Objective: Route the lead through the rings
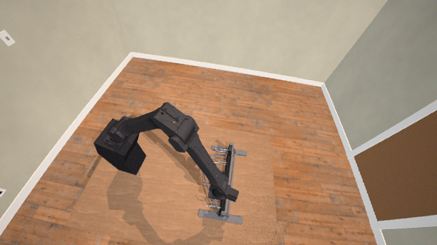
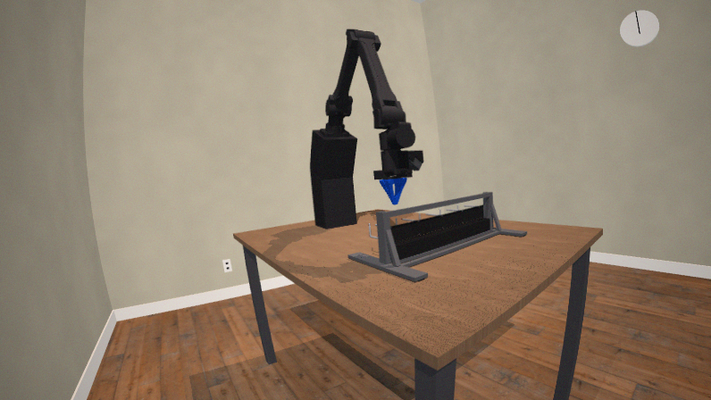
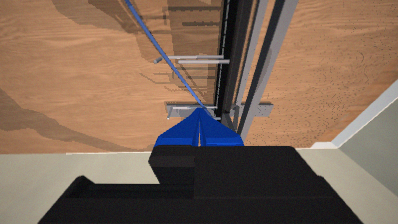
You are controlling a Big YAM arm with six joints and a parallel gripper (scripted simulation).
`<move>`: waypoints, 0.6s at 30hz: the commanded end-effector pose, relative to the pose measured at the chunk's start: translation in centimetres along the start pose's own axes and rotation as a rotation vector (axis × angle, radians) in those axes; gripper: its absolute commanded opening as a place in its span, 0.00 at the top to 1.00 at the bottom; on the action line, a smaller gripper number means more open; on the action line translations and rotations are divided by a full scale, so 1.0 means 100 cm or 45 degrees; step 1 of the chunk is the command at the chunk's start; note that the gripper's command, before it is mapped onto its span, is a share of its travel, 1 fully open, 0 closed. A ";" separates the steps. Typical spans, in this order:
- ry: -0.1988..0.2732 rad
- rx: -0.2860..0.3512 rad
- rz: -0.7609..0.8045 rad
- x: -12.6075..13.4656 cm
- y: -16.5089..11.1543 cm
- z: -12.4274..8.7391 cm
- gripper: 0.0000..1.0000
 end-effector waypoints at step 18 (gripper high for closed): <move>-0.045 -0.011 0.049 0.043 0.102 -0.010 1.00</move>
Point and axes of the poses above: the point where the finger pads meet when closed, its own z axis out along the fingers, its own x axis across the jaws, y = z × x, the point moved 2 cm from there along -z, back along the fingers, and after that the axes turned 10 degrees about z, right-handed, at the moved point
